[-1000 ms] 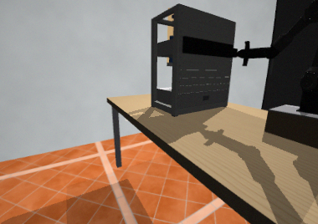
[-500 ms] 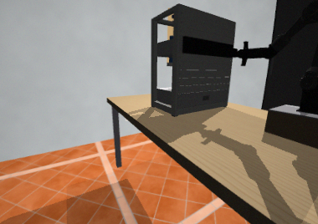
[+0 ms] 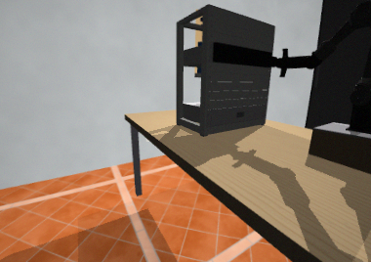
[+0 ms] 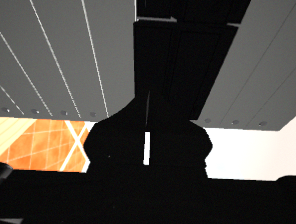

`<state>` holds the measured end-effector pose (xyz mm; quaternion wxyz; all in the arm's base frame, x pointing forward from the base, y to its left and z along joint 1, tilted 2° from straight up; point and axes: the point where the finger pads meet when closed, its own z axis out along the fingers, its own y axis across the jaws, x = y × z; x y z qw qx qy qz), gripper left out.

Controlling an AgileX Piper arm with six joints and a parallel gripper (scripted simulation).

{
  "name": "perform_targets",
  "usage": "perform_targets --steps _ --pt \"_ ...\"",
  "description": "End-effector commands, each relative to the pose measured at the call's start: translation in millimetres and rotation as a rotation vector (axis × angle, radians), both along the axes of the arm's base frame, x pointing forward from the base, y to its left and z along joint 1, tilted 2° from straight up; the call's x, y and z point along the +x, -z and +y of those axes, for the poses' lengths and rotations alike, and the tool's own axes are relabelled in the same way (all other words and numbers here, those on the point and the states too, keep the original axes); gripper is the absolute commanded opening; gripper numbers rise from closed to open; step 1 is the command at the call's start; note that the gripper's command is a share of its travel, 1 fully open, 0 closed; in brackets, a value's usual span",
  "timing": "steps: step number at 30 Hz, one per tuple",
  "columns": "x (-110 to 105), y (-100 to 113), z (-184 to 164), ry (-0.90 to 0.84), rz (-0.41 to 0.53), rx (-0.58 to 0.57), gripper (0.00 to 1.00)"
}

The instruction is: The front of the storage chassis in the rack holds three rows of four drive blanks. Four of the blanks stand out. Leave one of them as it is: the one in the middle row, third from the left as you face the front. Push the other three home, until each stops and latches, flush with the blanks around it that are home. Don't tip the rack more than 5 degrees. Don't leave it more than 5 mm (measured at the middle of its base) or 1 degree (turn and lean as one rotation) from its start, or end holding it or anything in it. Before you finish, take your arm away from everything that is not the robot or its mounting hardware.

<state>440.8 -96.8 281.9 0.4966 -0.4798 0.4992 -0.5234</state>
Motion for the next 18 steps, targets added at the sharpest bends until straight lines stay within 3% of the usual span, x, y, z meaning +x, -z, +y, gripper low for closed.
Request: perform_targets --steps 1,18 --pt "3.1 0.1 -0.3 0.000 0.001 0.000 0.00" --pt "13.1 -0.1 -0.5 0.000 0.001 0.000 0.00"
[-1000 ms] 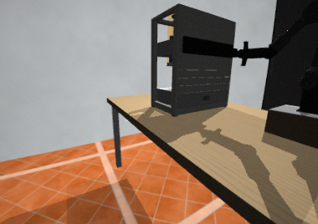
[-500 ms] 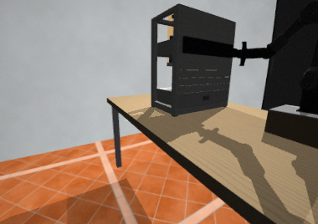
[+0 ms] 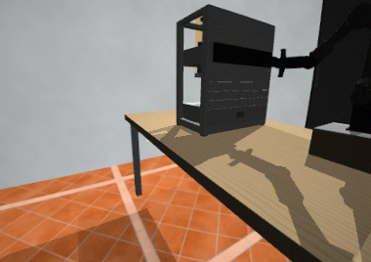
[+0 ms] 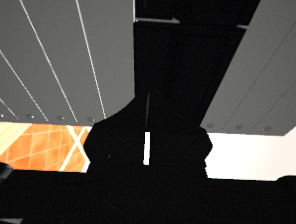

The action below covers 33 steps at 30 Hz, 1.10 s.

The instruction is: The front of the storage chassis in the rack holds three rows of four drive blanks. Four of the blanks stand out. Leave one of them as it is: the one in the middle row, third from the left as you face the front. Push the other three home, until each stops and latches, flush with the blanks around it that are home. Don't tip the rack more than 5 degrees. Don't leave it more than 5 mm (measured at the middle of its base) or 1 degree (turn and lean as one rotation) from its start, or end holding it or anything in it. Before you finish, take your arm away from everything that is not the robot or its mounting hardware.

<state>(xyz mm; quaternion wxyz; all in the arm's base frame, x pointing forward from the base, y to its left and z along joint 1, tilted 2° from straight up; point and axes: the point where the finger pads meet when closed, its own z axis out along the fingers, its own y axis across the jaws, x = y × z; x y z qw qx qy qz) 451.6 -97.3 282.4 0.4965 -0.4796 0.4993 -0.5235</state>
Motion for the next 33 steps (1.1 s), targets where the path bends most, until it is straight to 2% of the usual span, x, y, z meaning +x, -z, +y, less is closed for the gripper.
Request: perform_targets --steps 1,33 --pt "2.3 0.3 0.0 -0.001 0.001 0.000 0.00" --pt "8.3 0.3 0.3 -0.001 0.001 0.000 0.00"
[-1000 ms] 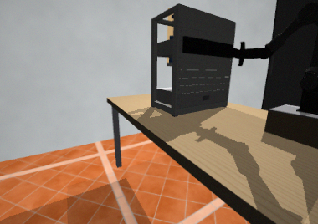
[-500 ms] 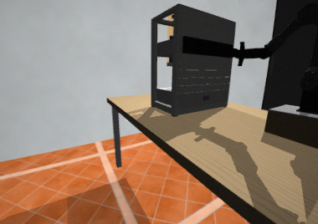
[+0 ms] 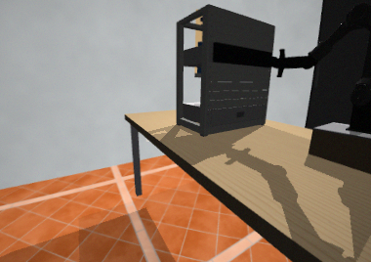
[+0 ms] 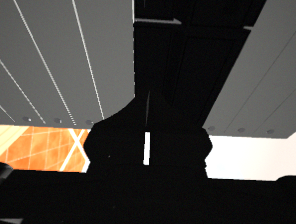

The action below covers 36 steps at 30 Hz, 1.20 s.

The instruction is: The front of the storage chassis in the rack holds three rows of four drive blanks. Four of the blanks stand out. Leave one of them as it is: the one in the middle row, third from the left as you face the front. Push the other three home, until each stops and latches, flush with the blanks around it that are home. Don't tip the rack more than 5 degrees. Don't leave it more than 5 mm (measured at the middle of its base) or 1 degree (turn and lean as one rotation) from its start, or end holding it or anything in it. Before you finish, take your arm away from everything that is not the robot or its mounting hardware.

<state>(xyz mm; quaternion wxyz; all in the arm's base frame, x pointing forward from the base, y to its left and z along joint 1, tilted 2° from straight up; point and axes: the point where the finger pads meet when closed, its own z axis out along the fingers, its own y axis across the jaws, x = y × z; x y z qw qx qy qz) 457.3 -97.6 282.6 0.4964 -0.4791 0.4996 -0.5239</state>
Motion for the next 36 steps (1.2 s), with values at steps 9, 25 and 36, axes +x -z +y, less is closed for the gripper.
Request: perform_targets --steps 9,25,36 --pt "2.6 0.5 0.5 -0.002 0.002 0.000 0.00" --pt "5.6 0.5 0.7 -0.002 0.002 0.000 0.00" --pt "8.6 0.5 0.8 -0.002 0.002 0.000 0.00"
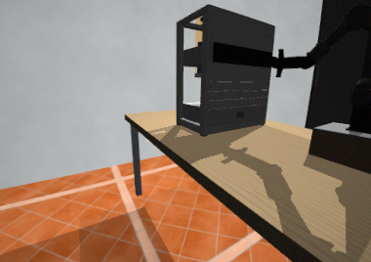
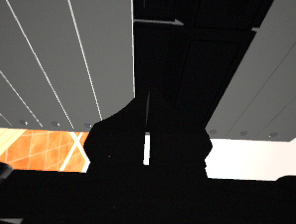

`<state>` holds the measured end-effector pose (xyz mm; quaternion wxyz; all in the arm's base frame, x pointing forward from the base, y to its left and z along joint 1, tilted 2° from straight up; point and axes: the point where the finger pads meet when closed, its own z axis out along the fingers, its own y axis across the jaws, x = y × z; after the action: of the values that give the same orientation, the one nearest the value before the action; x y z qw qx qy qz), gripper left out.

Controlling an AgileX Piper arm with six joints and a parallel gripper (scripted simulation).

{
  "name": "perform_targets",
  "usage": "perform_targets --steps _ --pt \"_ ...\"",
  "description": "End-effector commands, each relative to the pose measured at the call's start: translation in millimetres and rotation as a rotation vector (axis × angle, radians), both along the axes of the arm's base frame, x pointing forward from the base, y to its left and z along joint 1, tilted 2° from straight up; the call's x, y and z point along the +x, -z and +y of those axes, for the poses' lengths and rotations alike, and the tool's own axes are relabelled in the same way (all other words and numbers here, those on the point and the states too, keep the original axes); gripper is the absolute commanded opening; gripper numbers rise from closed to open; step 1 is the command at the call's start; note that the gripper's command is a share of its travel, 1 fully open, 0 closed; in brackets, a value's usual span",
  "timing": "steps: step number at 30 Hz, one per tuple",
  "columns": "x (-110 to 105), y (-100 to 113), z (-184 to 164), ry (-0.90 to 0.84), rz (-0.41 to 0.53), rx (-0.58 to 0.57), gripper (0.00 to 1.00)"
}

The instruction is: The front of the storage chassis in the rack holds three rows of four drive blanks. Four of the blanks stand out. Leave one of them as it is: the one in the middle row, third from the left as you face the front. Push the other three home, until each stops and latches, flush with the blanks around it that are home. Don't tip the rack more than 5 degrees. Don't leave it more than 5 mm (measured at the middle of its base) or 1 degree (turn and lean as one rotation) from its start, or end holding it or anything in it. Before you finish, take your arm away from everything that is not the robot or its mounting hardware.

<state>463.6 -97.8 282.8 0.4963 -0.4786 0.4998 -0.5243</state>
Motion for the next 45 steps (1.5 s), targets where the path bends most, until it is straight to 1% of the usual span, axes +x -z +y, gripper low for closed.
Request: perform_targets --steps 1,9,15,35,37,39,42,45 --pt "2.3 0.8 1.0 -0.003 0.002 -0.001 0.00" --pt "2.7 0.8 1.0 -0.003 0.002 -0.001 0.00" --pt "7.2 0.7 1.1 -0.003 0.002 -0.001 0.00" --pt "5.4 0.8 1.1 -0.003 0.002 -0.001 0.00" --pt "0.0 1.0 1.4 -0.003 0.002 -0.001 0.00" --pt "-9.9 1.4 1.9 -0.003 0.002 -0.001 0.00" --pt "-32.2 2.4 3.0 -0.003 0.002 -0.001 0.00" --pt "-59.6 3.5 4.3 -0.003 0.002 -0.001 0.00"
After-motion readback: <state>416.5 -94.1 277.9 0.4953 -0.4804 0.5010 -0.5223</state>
